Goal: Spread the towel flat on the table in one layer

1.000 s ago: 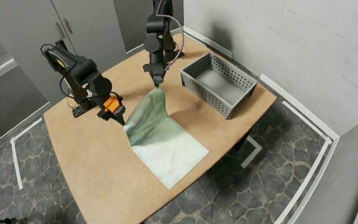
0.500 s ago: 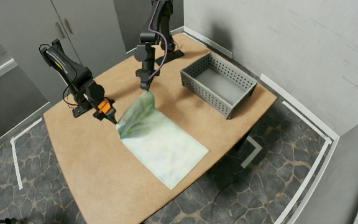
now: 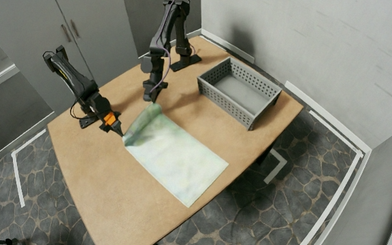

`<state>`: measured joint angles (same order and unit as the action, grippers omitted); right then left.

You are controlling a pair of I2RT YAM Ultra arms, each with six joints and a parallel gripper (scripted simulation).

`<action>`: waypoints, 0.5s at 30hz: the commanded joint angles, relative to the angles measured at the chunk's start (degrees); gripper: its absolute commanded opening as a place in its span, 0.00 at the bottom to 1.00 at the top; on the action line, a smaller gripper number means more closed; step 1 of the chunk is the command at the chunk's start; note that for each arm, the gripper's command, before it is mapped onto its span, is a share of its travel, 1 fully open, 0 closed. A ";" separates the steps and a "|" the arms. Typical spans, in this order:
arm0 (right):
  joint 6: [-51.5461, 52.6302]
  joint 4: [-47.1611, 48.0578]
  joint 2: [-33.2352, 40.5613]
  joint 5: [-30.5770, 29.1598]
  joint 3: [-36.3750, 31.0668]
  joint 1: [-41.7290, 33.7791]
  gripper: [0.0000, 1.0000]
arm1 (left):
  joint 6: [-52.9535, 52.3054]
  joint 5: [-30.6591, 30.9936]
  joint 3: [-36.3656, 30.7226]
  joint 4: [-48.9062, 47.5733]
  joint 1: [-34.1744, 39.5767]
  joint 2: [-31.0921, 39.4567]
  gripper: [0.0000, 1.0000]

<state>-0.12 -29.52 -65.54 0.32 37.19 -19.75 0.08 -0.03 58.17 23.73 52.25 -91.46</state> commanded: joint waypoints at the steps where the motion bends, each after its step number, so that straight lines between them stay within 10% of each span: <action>1: -0.36 3.94 4.12 -0.62 -4.47 0.99 0.00 | 0.18 -0.19 -3.53 -5.18 1.85 -0.34 0.00; 15: -0.43 8.69 12.74 -0.56 -17.70 1.46 0.00 | 0.17 -0.11 -11.02 -15.31 7.43 -3.22 0.00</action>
<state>-0.19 -22.74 -55.55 0.36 21.69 -19.20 0.10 -0.08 49.06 11.51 58.65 -93.58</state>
